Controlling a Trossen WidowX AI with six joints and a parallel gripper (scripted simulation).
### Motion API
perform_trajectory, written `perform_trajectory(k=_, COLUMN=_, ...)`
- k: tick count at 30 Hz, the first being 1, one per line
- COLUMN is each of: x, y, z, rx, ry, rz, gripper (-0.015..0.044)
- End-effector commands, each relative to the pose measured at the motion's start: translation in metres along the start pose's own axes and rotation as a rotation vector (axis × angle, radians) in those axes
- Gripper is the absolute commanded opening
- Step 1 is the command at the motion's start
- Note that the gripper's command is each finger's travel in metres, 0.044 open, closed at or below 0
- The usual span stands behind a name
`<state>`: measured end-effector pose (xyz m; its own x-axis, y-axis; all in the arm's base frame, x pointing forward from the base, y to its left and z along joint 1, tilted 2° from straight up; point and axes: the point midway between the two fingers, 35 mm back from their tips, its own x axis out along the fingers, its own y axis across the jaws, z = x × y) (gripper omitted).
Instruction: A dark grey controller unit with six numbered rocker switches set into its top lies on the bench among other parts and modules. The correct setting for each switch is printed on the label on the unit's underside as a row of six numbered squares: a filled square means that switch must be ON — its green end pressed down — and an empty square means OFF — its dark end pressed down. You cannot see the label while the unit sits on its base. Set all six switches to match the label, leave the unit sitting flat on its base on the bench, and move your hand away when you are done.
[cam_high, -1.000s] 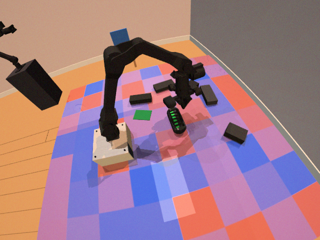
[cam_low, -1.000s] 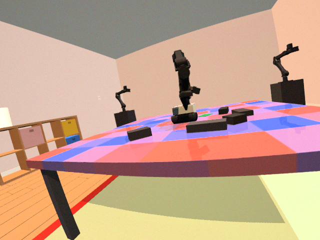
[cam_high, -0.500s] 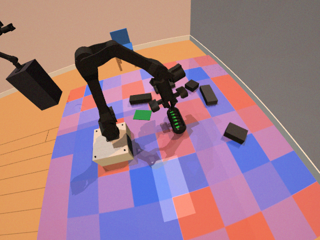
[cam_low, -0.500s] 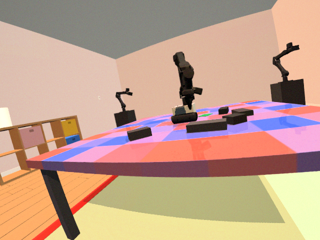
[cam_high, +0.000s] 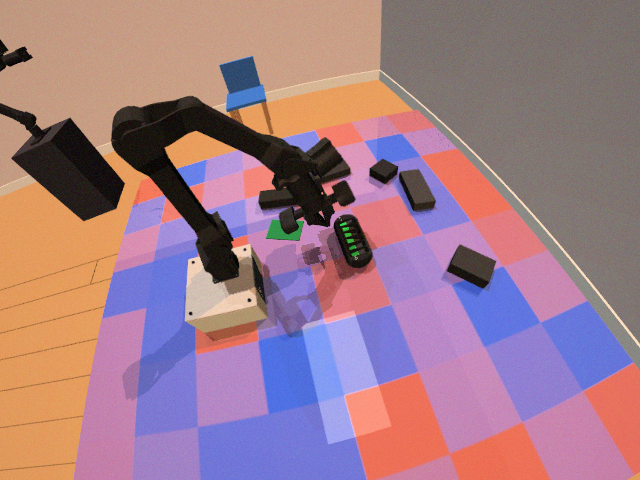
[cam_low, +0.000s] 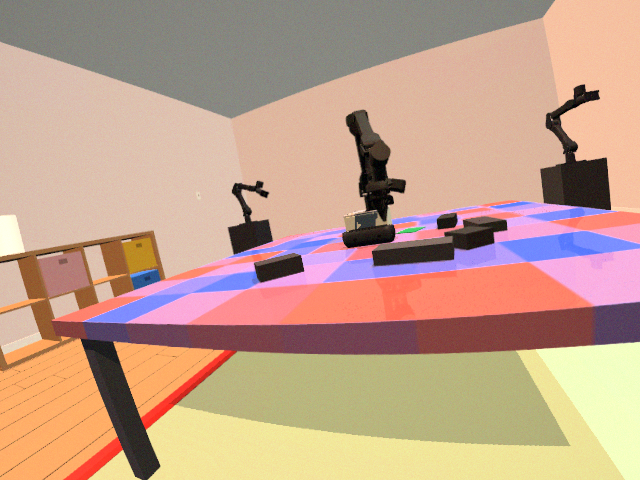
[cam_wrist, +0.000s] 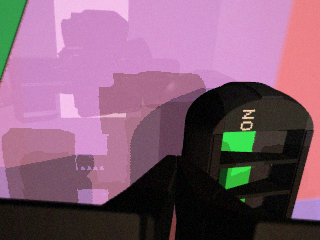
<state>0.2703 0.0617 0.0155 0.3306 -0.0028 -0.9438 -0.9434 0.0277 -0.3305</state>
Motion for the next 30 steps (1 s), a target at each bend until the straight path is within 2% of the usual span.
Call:
perform_trajectory(k=1, x=-0.0021, y=-0.0002, z=0.002, rx=0.008, ry=-0.008, rz=-0.011, gripper=0.0)
perform_trajectory(k=26, x=-0.0014, y=0.0006, z=0.0028, rx=-0.001, ry=-0.004, rz=-0.006, gripper=0.0)
perform_trajectory(k=30, x=-0.0033, y=-0.0088, z=0.0042, rx=-0.001, ry=0.016, rz=0.028, gripper=0.0105)
